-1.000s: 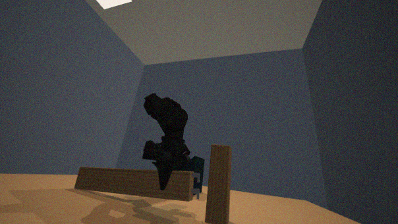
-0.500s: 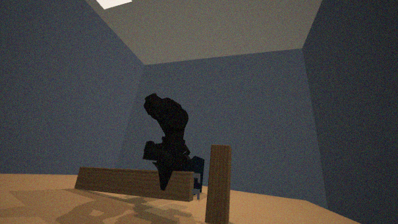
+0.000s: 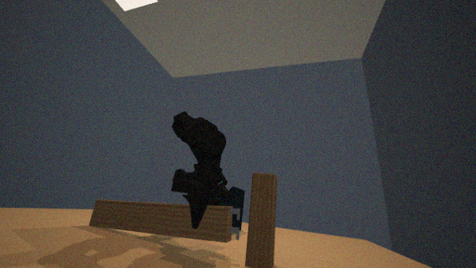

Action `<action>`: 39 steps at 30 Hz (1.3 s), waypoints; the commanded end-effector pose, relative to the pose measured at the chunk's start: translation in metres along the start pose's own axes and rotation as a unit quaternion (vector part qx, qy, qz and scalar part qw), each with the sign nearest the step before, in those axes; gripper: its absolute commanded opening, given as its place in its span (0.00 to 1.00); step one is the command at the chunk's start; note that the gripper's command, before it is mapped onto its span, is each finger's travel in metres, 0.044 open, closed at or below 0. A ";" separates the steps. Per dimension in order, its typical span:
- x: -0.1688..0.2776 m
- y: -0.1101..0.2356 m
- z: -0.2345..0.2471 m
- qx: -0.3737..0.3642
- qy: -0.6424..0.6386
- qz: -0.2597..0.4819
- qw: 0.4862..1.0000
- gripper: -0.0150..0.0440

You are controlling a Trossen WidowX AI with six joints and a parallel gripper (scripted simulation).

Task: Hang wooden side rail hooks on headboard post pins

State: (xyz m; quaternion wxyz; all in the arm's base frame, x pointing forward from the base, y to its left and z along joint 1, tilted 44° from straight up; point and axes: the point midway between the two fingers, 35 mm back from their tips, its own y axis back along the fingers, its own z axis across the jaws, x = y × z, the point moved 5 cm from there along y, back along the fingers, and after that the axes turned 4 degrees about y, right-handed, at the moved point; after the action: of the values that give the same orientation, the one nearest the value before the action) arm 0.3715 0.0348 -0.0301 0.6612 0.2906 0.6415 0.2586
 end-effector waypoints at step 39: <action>0.007 0.003 0.000 -0.005 0.000 0.003 1.000 0.25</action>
State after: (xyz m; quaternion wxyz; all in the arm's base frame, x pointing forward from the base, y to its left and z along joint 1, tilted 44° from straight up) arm 0.3712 0.0378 -0.0329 0.6607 0.2901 0.6419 0.2593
